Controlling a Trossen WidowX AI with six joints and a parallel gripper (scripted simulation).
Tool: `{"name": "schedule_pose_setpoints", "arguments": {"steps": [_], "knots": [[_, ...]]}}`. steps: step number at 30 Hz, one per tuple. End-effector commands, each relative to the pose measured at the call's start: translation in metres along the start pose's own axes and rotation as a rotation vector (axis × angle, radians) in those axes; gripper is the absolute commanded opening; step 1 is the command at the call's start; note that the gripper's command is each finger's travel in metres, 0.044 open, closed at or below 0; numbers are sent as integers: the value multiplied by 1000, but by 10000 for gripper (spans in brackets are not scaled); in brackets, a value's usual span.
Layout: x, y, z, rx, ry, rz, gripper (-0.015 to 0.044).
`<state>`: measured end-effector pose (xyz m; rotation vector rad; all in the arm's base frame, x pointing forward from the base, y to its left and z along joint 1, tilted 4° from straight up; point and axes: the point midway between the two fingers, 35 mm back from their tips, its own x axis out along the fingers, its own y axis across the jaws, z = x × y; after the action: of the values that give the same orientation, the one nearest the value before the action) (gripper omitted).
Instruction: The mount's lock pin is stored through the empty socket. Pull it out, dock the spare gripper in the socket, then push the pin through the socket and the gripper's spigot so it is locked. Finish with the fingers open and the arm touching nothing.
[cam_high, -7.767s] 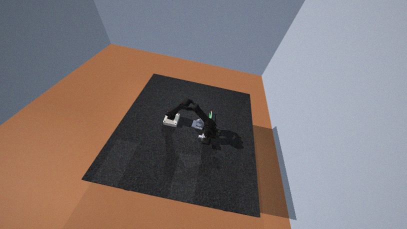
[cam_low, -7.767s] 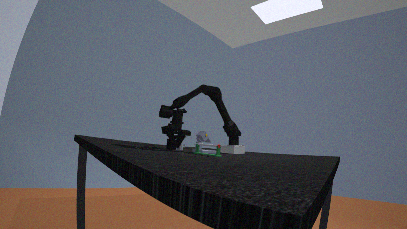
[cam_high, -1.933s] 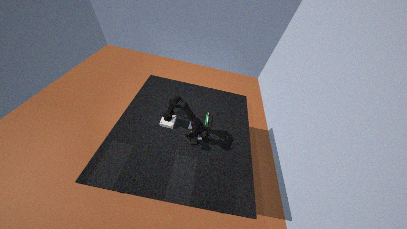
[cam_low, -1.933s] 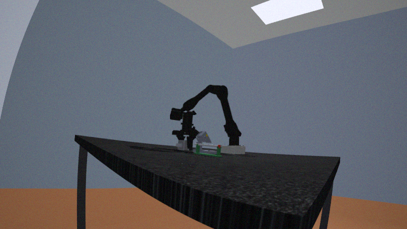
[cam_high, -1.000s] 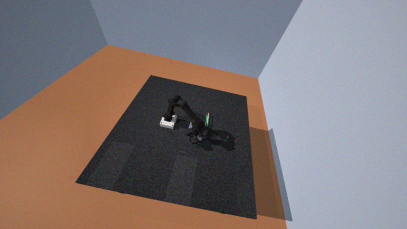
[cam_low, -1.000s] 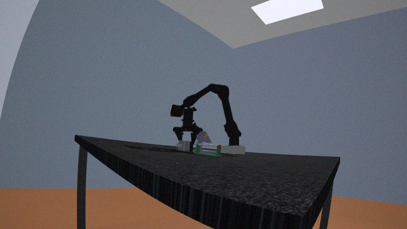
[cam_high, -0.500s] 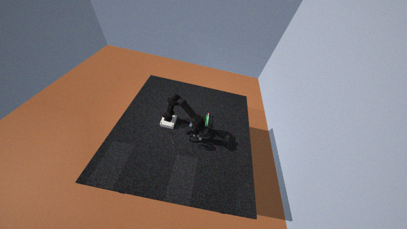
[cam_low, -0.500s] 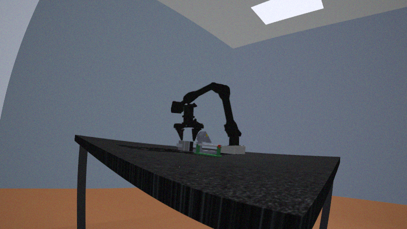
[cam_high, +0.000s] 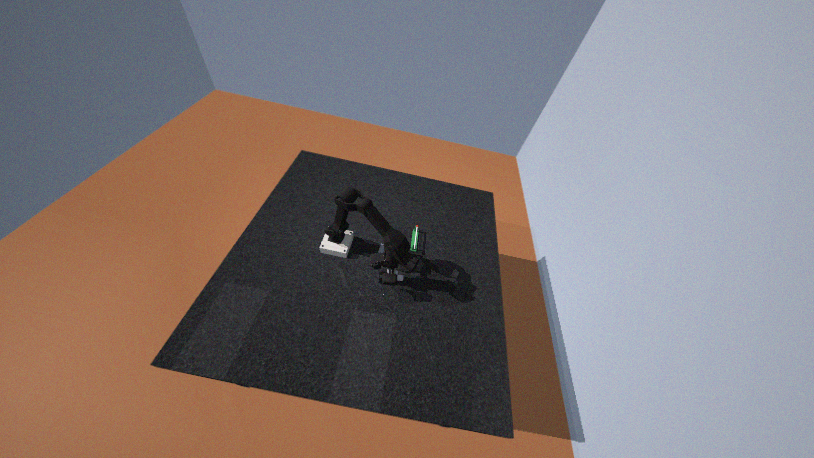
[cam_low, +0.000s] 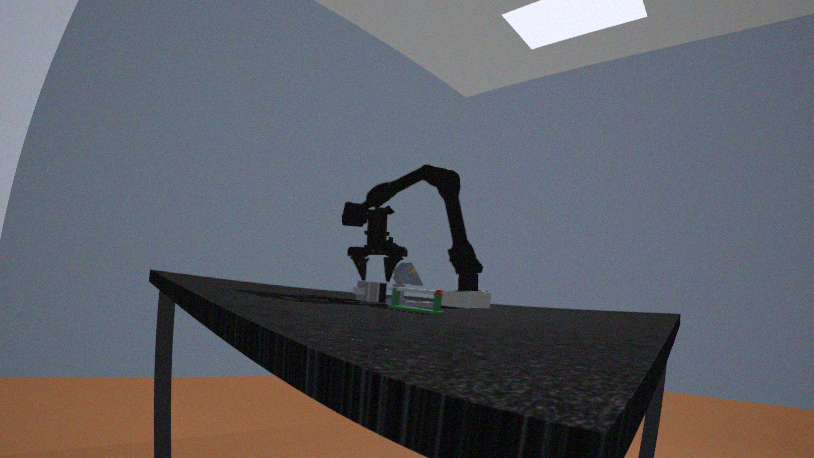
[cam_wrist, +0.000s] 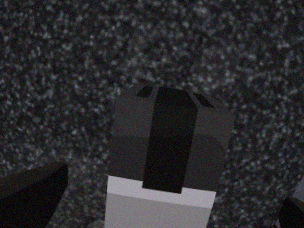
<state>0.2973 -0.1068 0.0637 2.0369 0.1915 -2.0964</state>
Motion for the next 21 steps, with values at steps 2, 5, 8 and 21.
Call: {"name": "schedule_pose_setpoints", "arguments": {"steps": [2, 5, 8, 21], "knots": [[-1, 0, 0, 0, 0, 0, 440], [-12, 0, 0, 0, 0, 0, 440], [-32, 0, 0, 0, 0, 0, 440], [-54, 0, 1, -413, 81, 15, 440]]}}
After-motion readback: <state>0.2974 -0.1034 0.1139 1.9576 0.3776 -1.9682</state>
